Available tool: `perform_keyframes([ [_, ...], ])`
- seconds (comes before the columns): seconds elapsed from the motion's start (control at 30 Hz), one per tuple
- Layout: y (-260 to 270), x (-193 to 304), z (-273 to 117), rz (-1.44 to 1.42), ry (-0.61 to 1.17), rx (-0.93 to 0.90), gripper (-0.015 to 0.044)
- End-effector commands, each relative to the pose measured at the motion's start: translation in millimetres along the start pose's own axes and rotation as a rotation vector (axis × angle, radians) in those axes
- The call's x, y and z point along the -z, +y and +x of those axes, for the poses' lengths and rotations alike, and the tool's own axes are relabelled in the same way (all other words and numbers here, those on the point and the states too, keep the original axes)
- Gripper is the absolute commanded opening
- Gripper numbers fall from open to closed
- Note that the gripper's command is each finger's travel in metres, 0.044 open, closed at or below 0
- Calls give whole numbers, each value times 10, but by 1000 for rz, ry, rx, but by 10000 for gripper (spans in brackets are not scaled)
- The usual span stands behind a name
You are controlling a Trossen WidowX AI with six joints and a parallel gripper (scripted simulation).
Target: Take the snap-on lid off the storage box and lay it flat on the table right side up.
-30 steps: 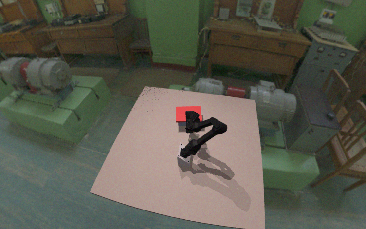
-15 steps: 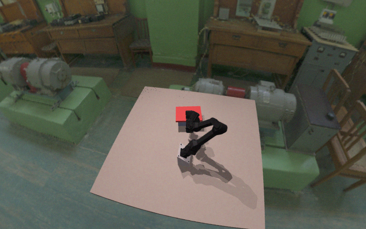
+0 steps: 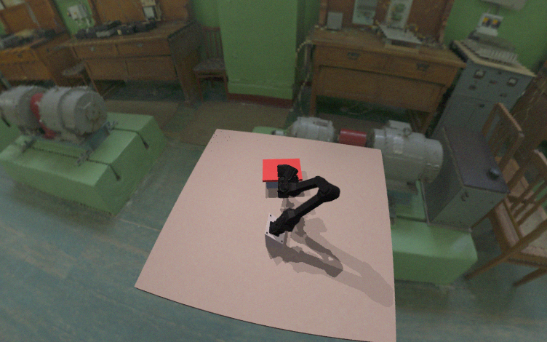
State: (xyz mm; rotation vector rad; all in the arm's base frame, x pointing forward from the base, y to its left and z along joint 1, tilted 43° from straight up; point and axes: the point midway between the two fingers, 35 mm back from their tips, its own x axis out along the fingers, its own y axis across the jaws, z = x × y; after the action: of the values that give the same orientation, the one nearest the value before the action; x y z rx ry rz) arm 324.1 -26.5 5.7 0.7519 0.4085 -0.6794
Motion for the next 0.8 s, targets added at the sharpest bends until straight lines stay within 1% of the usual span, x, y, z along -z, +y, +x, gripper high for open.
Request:
perform_keyframes([
  [0.0, 15, 2, -13, 3, -2, -1, 0],
  [0.77, 40, 6, -28, 1, 0, -2, 0],
])
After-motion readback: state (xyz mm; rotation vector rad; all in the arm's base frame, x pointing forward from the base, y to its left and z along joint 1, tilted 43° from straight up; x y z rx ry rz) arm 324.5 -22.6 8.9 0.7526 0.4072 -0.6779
